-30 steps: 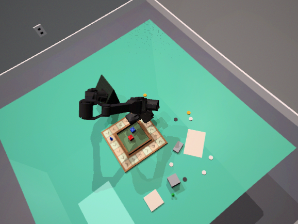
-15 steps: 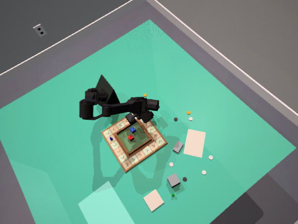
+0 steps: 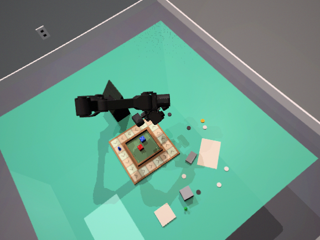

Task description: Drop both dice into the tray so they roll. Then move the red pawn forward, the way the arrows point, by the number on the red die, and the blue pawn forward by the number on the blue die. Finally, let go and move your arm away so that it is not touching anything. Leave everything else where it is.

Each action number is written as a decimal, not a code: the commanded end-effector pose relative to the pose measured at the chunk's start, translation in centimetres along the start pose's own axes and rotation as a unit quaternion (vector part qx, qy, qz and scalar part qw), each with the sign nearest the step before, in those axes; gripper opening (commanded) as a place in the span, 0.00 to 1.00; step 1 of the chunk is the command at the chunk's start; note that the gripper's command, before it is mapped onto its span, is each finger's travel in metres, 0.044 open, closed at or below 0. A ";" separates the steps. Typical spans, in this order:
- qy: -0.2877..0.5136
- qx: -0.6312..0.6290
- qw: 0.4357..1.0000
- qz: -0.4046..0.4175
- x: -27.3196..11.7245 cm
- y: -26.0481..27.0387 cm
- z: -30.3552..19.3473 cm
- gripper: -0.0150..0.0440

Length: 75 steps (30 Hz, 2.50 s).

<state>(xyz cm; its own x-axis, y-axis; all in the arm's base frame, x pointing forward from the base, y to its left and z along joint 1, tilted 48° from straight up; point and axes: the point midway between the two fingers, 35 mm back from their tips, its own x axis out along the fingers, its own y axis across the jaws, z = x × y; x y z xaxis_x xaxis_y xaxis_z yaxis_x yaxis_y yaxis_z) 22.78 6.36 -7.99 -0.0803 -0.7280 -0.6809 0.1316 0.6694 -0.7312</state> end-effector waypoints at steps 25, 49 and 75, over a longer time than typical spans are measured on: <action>0.002 0.003 1.000 0.000 2.2 -3.5 -3.6 0.25; 0.002 0.003 1.000 -0.002 7.8 -5.0 -5.3 0.25; 0.002 0.008 1.000 0.001 9.0 -5.0 -5.2 0.83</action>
<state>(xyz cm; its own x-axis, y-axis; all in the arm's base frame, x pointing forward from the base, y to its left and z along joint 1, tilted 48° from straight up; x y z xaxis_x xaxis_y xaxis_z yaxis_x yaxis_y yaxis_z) 16.31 -2.73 -10.71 -0.0831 -0.7258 -0.6829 0.1446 0.6692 -0.7289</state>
